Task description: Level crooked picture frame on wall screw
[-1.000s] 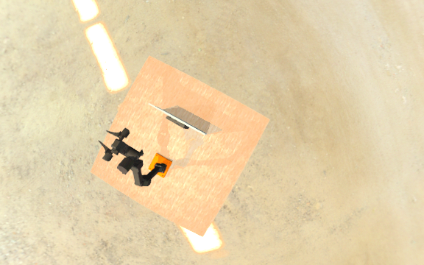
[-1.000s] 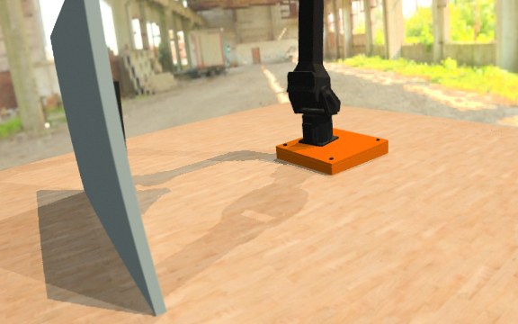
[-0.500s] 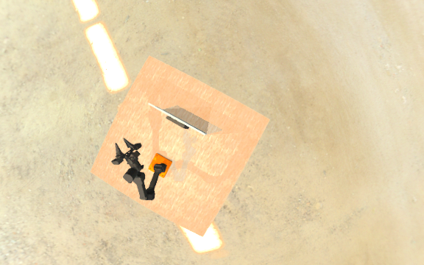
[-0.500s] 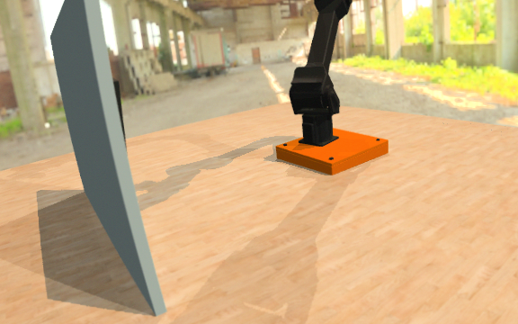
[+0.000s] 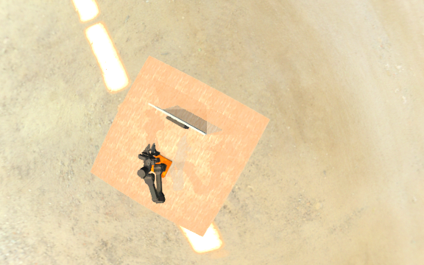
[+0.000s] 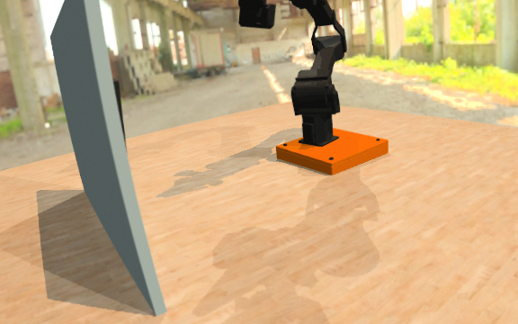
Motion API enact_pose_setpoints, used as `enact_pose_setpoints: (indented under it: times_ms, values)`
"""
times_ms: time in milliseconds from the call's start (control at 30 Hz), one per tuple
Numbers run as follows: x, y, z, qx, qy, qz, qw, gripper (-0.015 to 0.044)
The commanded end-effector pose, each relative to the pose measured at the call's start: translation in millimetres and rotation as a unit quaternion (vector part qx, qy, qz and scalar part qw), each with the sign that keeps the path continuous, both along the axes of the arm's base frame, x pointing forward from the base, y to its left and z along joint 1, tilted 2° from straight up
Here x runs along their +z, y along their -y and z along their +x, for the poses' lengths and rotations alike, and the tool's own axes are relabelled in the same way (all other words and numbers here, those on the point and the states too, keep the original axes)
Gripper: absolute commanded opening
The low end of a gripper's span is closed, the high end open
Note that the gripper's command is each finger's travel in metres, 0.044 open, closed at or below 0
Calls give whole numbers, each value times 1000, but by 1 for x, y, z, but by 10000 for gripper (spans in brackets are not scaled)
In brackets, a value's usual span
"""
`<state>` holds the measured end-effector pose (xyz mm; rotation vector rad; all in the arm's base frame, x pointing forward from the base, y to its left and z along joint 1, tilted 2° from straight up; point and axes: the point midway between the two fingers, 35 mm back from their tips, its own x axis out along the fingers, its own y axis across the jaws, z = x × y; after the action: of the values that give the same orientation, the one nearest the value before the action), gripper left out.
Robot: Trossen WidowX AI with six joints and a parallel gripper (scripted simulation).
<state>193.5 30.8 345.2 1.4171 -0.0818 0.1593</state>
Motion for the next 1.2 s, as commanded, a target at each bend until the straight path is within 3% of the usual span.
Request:
enact_pose_setpoints:
  times_ms: [0, 167, 1167]
  values:
    - [-68, 23, -1, -82, -41, 13, 996, 260]
    - [-104, 33, -4, -119, -56, 27, 991, 260]
    - [-104, 33, -4, -119, -56, 27, 991, 260]
